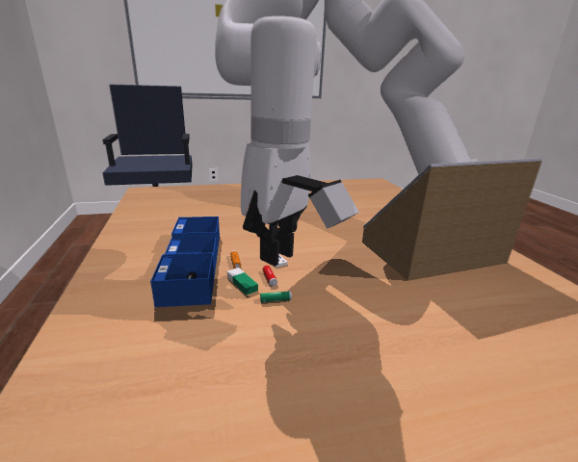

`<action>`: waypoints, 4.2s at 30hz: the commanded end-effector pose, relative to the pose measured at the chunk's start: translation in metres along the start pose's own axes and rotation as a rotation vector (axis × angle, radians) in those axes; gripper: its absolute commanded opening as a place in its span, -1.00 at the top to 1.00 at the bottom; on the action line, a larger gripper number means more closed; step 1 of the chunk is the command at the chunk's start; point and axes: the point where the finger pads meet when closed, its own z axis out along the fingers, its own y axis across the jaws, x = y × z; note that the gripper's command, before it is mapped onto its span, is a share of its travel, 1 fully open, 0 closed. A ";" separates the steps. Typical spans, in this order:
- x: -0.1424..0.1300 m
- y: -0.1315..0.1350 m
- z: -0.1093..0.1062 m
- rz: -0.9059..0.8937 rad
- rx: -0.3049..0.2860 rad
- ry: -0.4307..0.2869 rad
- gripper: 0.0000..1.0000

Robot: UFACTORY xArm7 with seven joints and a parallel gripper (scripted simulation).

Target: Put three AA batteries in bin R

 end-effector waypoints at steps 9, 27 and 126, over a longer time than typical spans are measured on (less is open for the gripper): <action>0.001 0.001 -0.002 -0.341 -0.010 -0.001 0.44; 0.001 0.001 -0.002 -0.741 -0.011 0.004 0.44; 0.002 0.001 0.072 -0.847 -0.008 0.012 1.00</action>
